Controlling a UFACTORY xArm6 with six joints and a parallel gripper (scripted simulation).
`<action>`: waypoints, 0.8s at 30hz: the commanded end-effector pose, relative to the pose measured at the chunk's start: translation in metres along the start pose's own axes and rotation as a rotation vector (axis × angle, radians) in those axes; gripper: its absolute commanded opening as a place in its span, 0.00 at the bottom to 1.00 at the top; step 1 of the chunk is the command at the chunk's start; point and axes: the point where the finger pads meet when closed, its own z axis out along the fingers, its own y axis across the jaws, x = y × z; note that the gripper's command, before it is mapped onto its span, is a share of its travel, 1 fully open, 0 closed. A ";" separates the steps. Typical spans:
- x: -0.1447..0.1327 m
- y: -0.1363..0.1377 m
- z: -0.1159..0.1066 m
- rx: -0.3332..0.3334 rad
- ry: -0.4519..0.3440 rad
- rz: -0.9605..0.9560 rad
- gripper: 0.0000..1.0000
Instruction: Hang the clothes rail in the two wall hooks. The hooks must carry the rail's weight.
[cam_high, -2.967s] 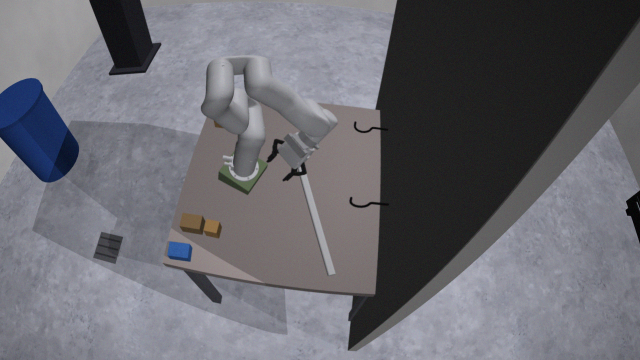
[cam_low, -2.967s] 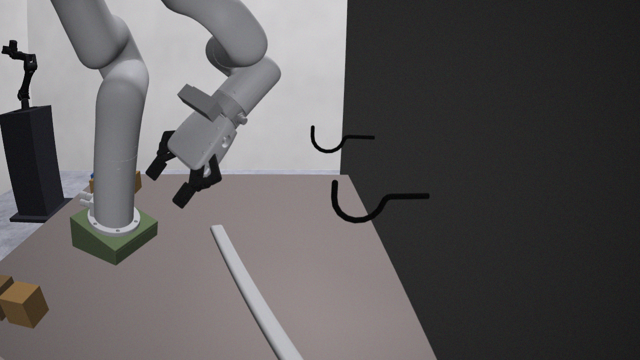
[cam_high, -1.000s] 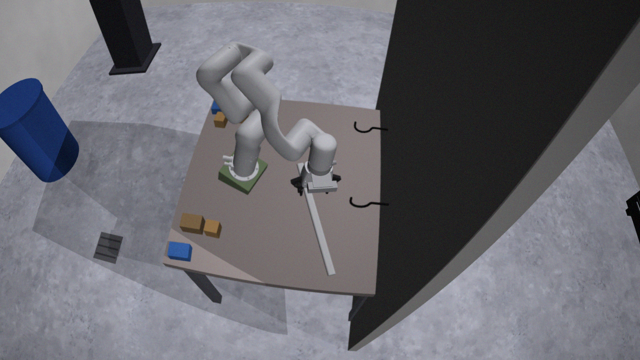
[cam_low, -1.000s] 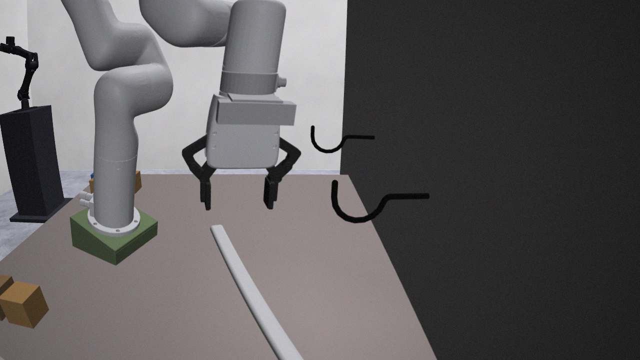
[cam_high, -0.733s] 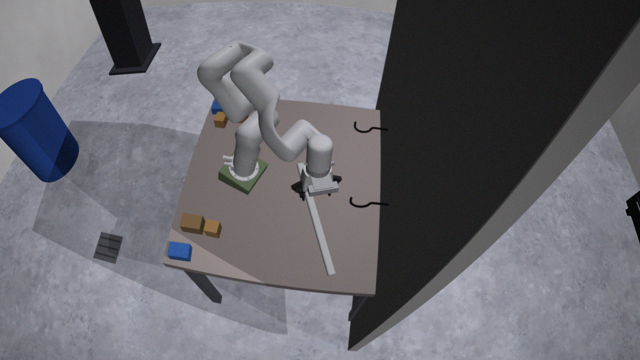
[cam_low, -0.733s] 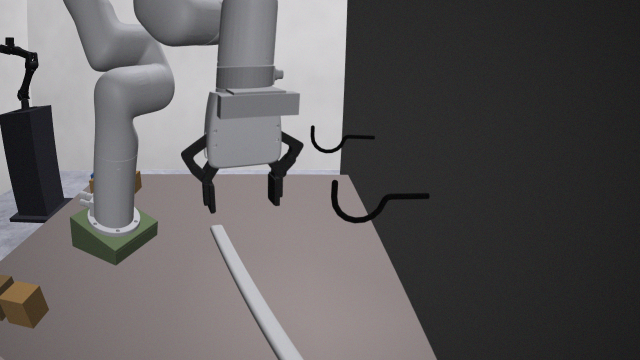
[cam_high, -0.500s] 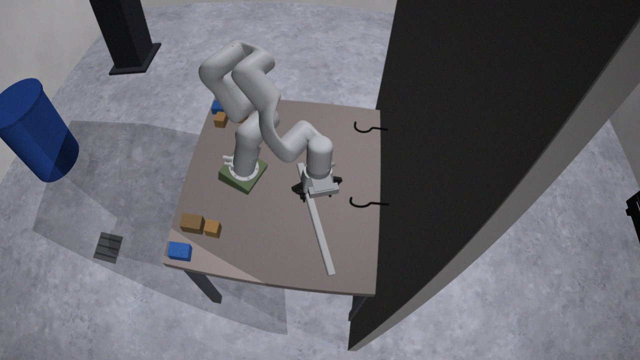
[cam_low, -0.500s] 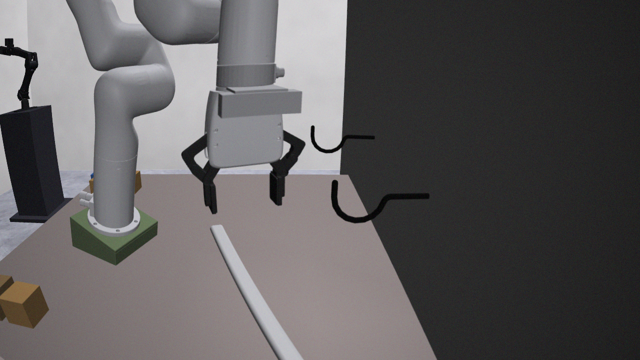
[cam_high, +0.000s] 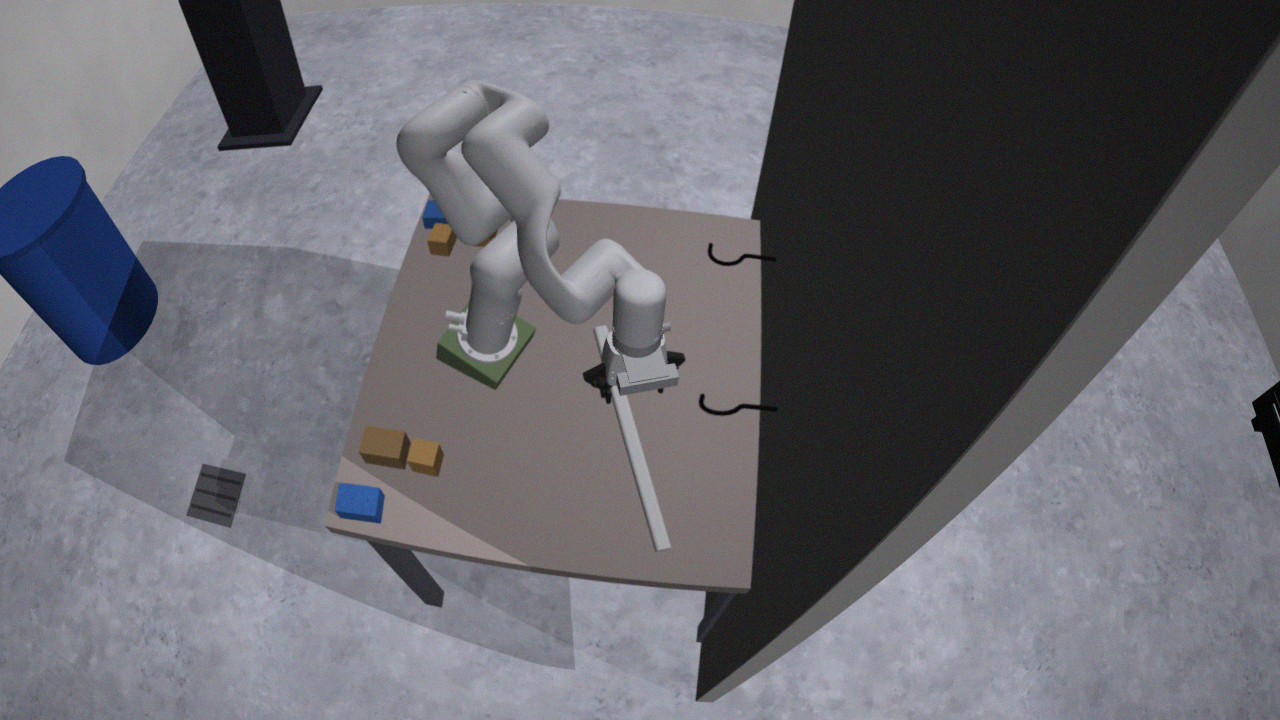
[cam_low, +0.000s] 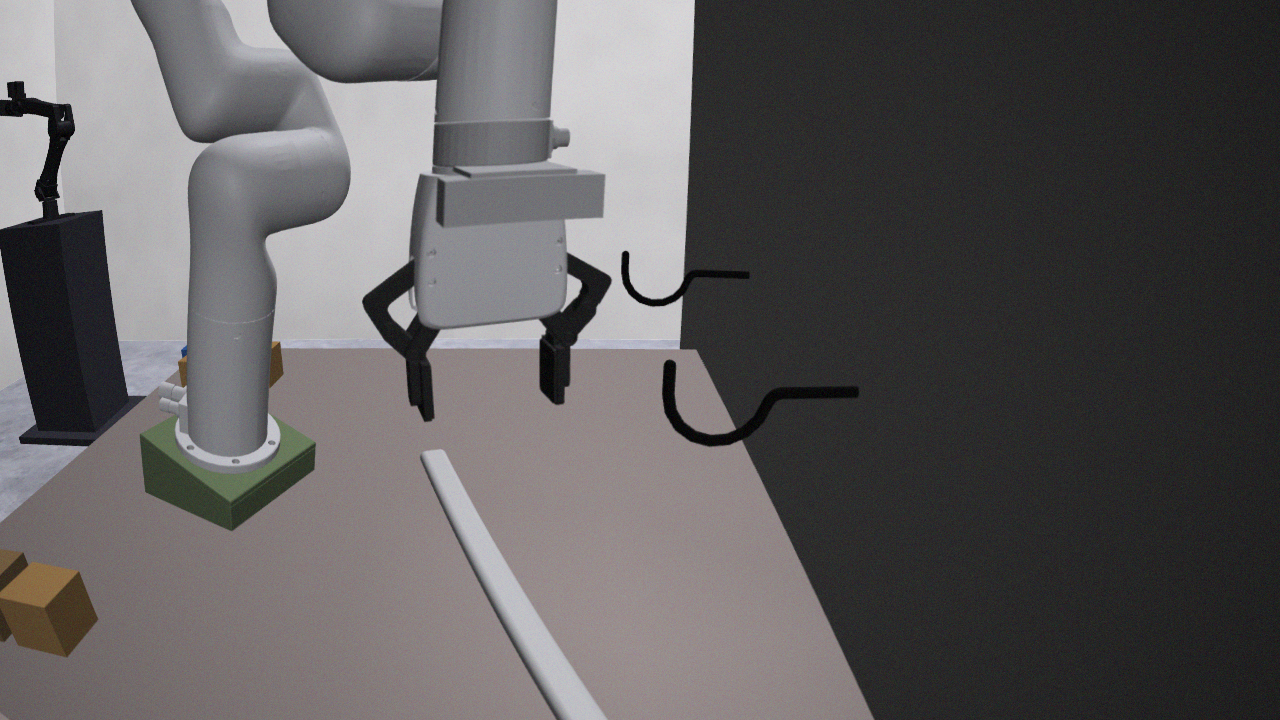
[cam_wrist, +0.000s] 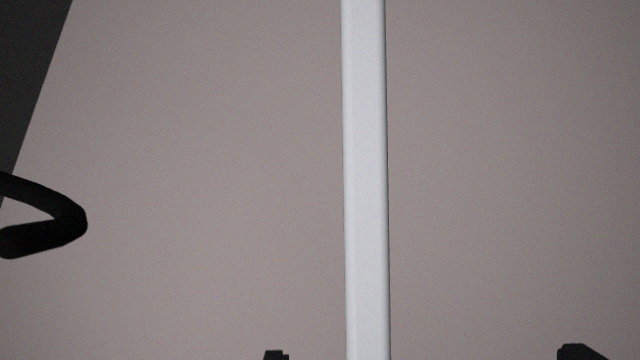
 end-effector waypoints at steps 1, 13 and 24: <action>0.001 -0.001 -0.001 0.002 0.003 0.000 1.00; 0.001 -0.001 0.017 0.002 0.003 0.000 1.00; 0.001 -0.001 0.032 0.002 0.003 0.000 1.00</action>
